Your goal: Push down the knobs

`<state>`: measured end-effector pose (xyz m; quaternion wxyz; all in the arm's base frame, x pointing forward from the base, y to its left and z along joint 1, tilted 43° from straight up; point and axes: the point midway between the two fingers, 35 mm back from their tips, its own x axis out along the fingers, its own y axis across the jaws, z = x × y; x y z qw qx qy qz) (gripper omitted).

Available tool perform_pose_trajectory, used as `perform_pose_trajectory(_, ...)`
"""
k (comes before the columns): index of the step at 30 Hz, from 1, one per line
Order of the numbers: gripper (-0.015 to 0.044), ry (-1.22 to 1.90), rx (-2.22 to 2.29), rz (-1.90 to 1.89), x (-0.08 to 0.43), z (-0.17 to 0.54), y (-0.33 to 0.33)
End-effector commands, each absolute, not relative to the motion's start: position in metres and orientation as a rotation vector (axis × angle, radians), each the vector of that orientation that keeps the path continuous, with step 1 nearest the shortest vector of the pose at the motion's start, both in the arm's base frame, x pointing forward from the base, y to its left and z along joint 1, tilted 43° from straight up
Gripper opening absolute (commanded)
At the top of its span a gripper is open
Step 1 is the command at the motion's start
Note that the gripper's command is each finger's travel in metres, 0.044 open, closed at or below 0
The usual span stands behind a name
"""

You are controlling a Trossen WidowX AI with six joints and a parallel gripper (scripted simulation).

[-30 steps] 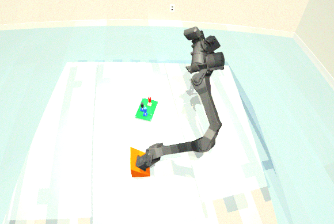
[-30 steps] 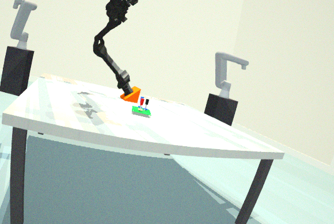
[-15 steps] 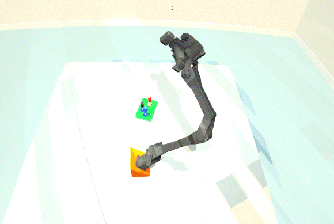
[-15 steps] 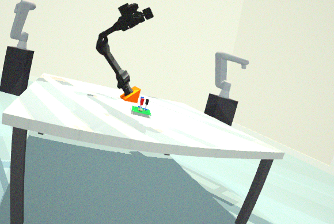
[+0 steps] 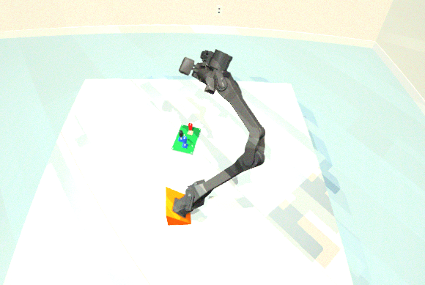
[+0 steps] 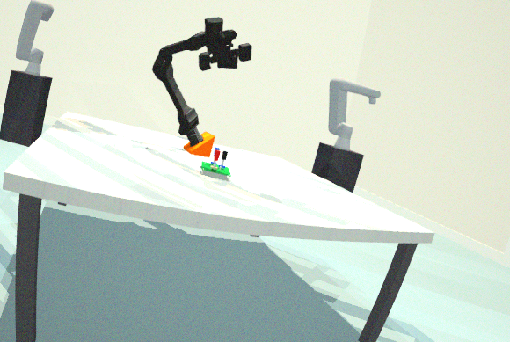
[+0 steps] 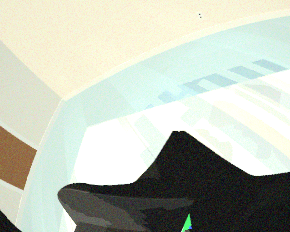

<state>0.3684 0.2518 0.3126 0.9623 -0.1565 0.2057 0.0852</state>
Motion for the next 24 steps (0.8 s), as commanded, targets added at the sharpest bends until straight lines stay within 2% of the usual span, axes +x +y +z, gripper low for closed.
perform_pose_trajectory(1, 0.0000, 0.513, -0.378, 0.146, 0.370, 0.285, 0.246)
perform_pose_trajectory(24, 0.0000, 1.138, -0.826, -0.013, 0.337, 0.143, 0.179)
